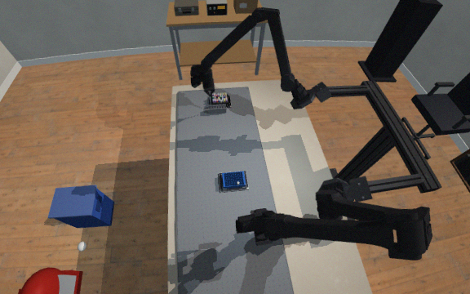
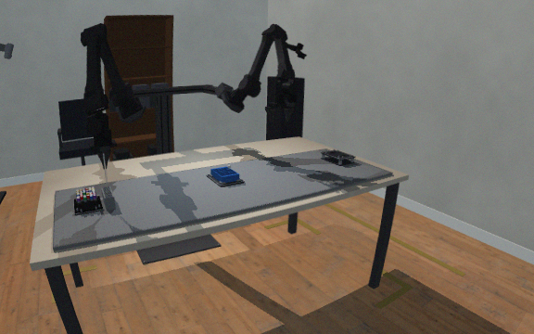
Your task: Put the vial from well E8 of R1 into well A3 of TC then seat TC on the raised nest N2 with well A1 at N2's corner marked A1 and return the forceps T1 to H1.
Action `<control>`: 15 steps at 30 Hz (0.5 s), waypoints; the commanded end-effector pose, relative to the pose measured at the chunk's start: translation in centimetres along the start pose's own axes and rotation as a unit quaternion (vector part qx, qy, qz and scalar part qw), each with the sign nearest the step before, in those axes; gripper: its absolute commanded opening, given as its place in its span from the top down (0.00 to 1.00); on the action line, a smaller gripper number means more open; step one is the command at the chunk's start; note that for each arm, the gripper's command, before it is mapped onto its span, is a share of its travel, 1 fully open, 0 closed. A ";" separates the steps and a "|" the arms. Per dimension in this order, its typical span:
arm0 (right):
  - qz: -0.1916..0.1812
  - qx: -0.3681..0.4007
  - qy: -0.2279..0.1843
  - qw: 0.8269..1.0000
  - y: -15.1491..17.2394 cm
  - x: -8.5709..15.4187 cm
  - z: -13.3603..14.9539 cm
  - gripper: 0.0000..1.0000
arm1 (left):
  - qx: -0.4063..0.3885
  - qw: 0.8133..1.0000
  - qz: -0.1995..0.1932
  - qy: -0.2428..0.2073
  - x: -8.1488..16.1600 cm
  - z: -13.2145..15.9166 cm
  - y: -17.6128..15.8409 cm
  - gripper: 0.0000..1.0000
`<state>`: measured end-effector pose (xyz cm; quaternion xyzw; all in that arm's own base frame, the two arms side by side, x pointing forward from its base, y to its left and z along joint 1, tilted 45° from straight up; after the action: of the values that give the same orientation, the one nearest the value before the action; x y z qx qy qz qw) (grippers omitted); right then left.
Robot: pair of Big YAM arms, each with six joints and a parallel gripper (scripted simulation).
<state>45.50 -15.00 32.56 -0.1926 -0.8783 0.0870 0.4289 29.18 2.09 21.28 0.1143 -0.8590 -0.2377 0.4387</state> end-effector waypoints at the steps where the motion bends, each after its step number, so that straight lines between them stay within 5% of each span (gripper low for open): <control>1: -0.001 -0.004 -0.021 1.000 0.4 1.1 -1.0 0.93 | -0.002 1.000 -0.001 -0.008 0.5 -0.7 0.4 0.00; 15: 0.000 -0.003 -0.022 1.000 0.4 1.2 -0.9 0.93 | -0.002 1.000 -0.001 -0.008 0.5 -0.7 0.4 0.00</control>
<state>45.51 -14.98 32.56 -0.1925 -0.8783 0.0873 0.4289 29.18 2.09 21.28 0.1143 -0.8590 -0.2377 0.4387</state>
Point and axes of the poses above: on each arm, the point where the finger pads meet when closed, its own x axis back along the fingers, its own y axis across the jaws, z = x × y, the point moved 4 cm from there along x, back along the fingers, and after that the axes turned 9 degrees about -x, right-handed, at the moved point
